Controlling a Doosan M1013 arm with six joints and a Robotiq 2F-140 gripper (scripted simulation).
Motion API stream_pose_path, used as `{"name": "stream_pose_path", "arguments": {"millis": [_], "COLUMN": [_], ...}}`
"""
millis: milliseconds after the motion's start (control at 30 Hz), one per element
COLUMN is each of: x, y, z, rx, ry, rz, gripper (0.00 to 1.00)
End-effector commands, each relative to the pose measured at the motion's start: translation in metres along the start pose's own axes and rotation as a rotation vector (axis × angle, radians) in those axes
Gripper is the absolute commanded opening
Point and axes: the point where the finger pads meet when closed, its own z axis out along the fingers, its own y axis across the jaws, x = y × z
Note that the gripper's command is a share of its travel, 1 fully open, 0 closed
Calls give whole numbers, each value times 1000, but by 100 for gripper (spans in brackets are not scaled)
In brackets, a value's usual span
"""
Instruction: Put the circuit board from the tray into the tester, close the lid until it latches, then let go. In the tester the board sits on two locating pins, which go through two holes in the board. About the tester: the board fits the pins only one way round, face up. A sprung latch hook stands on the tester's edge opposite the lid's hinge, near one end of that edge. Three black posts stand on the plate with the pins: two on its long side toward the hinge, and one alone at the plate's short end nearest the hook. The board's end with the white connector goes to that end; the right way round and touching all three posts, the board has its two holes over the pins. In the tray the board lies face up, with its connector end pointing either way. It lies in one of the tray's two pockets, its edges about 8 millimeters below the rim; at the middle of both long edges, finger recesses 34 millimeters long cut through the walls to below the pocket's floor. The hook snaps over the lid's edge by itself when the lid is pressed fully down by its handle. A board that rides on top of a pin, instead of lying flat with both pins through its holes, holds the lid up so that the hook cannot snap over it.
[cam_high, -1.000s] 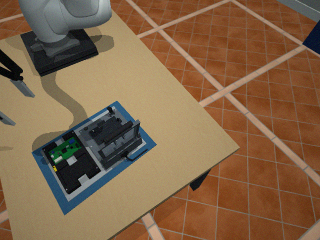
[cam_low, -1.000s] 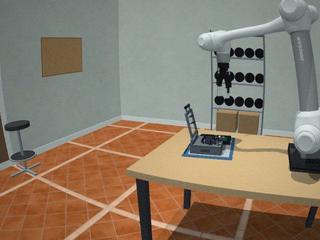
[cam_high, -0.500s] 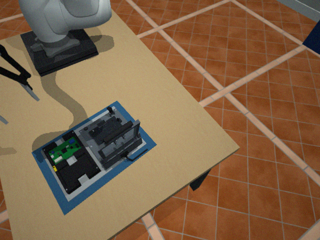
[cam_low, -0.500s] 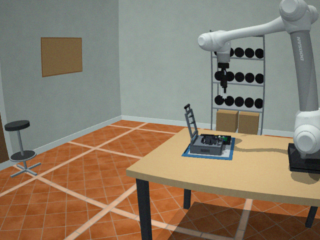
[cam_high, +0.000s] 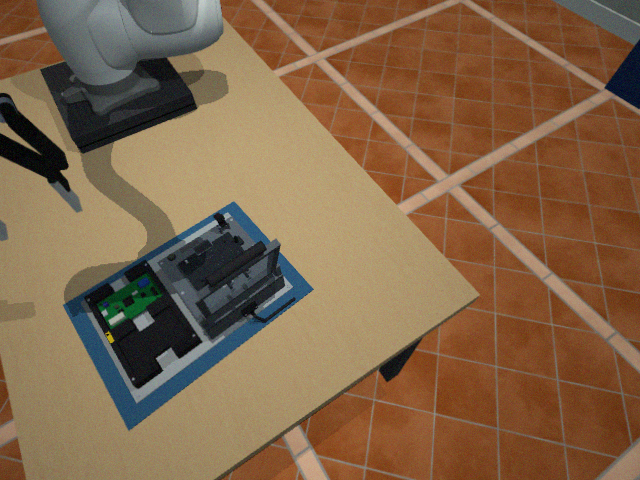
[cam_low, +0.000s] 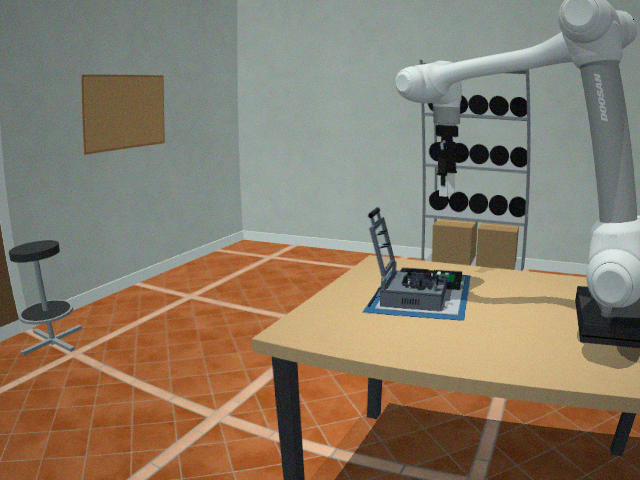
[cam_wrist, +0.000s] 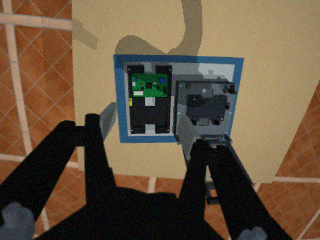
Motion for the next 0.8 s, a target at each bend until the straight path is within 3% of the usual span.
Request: {"name": "stream_pose_path", "arguments": {"millis": [0, 500, 767], "x": [0, 0, 1], "y": [0, 0, -1], "z": [0, 1, 14], "rx": [6, 6, 6], "ry": [2, 2, 2], "rz": [102, 144, 144], "gripper": [58, 58, 58]}}
